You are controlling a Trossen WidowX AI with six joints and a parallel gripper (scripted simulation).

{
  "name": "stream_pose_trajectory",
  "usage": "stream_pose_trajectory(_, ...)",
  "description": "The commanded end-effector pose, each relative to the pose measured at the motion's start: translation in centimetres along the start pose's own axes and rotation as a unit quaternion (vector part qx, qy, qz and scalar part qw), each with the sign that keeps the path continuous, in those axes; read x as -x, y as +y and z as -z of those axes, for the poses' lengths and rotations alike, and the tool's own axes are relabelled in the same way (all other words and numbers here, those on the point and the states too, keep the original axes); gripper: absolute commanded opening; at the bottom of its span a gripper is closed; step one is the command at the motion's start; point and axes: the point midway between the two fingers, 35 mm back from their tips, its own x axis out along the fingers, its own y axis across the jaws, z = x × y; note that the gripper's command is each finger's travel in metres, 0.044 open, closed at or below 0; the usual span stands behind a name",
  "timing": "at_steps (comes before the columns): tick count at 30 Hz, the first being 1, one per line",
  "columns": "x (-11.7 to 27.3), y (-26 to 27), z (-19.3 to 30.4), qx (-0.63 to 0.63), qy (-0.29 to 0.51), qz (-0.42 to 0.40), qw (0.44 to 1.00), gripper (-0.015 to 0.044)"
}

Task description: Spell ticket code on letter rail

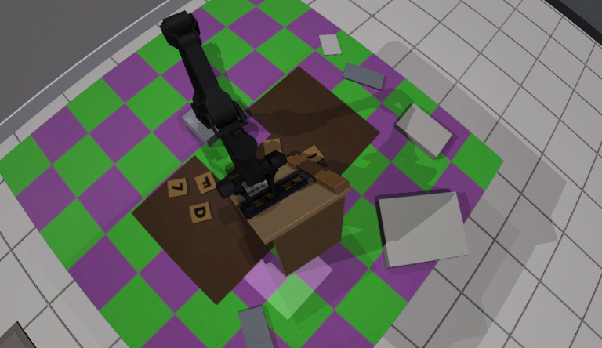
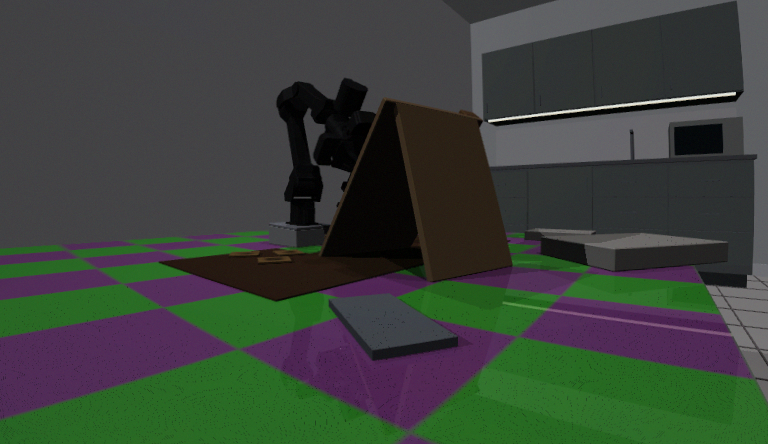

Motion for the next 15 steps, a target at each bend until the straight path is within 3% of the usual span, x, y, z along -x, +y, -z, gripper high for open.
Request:
stream_pose_trajectory(1, 0.00, 0.21, 0.04, -0.001, 0.000, 0.001, 1.000, 0.0000)
stream_pose_trajectory(15, 0.00, 0.88, 0.05, -0.002, 0.000, 0.001, 1.000, 0.0000)
